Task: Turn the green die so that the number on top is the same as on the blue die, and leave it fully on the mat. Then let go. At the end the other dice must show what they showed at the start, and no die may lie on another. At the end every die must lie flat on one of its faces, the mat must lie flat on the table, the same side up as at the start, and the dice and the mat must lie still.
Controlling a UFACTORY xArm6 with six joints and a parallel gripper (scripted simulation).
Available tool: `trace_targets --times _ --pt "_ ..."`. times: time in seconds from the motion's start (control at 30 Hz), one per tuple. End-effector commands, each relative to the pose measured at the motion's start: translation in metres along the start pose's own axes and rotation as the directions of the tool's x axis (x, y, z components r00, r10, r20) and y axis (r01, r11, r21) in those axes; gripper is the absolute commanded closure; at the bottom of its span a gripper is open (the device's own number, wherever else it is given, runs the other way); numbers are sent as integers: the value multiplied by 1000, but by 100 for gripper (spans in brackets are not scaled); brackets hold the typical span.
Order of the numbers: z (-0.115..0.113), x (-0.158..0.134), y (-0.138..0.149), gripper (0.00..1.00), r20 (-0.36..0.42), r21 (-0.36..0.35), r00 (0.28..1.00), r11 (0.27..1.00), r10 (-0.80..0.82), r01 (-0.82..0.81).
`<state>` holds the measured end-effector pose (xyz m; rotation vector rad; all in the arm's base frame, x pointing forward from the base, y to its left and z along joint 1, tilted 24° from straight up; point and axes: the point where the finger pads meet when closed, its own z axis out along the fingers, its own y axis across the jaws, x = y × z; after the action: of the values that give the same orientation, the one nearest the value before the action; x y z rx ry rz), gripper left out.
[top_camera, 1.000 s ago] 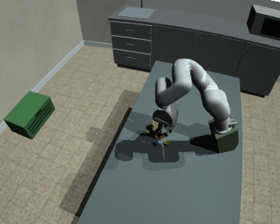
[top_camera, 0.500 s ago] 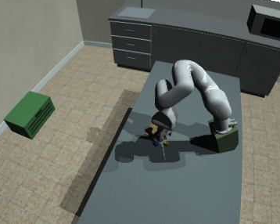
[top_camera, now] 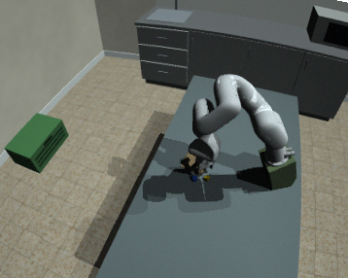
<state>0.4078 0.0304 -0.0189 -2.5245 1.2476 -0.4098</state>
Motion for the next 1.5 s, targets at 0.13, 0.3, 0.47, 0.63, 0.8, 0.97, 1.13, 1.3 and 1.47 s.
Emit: trace_targets --times 0.13,0.3,0.47,0.63,0.8,0.97,1.13,1.3,1.47 --pt "0 0 -1 0 -1 1 1000 1000 0 0" --pt "0 0 -1 0 -1 1 1000 1000 0 0" --pt "0 0 -1 0 -1 1 1000 1000 0 0" --pt "0 0 -1 0 -1 1 1000 1000 0 0" --pt "0 1 -2 0 -1 1 1000 1000 0 0" --pt "0 4 -9 0 -1 1 1000 1000 0 0" --pt "0 12 -23 0 -1 1 1000 1000 0 0" --pt "-1 20 -41 0 -1 1 1000 1000 0 0" --pt "-1 25 -50 0 -1 1 1000 1000 0 0"
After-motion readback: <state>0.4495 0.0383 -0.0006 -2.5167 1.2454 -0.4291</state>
